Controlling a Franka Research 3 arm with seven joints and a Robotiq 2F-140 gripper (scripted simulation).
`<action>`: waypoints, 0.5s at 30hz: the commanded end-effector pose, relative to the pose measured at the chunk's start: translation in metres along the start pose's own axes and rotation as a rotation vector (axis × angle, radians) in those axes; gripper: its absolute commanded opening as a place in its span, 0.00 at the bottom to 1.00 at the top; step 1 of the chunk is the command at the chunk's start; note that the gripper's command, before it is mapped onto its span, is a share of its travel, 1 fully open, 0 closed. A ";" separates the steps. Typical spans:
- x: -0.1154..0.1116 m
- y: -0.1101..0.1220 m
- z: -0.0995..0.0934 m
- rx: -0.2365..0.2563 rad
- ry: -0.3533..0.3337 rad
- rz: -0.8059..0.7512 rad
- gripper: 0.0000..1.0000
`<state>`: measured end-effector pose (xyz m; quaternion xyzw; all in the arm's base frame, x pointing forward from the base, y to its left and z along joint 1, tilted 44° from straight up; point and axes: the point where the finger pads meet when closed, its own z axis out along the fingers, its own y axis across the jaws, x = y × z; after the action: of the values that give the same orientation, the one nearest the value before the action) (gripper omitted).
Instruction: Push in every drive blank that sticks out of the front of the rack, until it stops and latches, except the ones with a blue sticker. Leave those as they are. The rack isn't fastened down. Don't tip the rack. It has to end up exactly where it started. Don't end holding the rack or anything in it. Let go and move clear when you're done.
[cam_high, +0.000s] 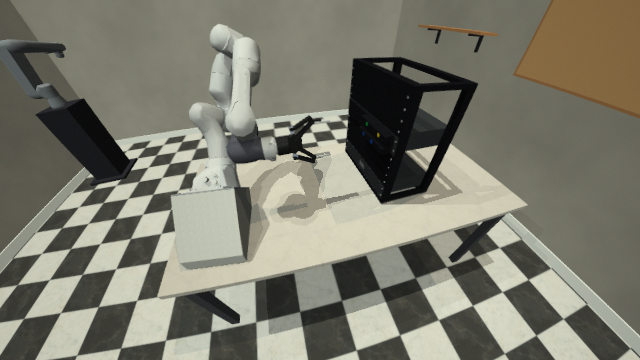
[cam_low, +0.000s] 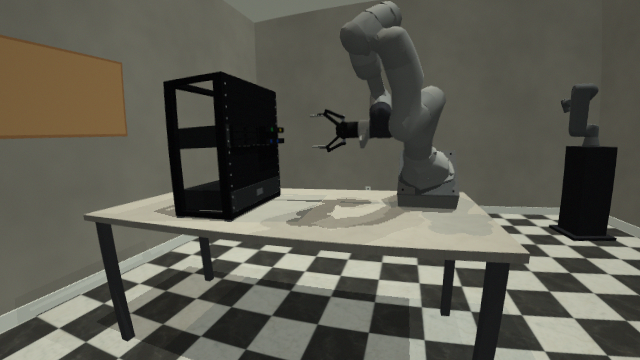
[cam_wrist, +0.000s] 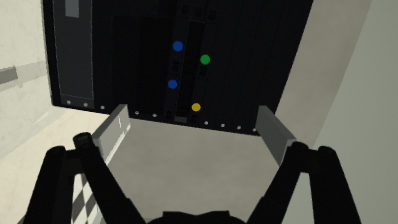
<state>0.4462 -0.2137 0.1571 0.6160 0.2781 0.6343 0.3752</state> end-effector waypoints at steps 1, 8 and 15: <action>-0.001 -0.003 -0.001 -0.001 -0.010 0.094 1.00; 0.000 -0.009 -0.002 0.002 -0.016 0.133 1.00; 0.000 -0.011 -0.002 0.004 -0.018 0.148 1.00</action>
<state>0.4466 -0.2077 0.1493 0.6348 0.2441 0.6489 0.3411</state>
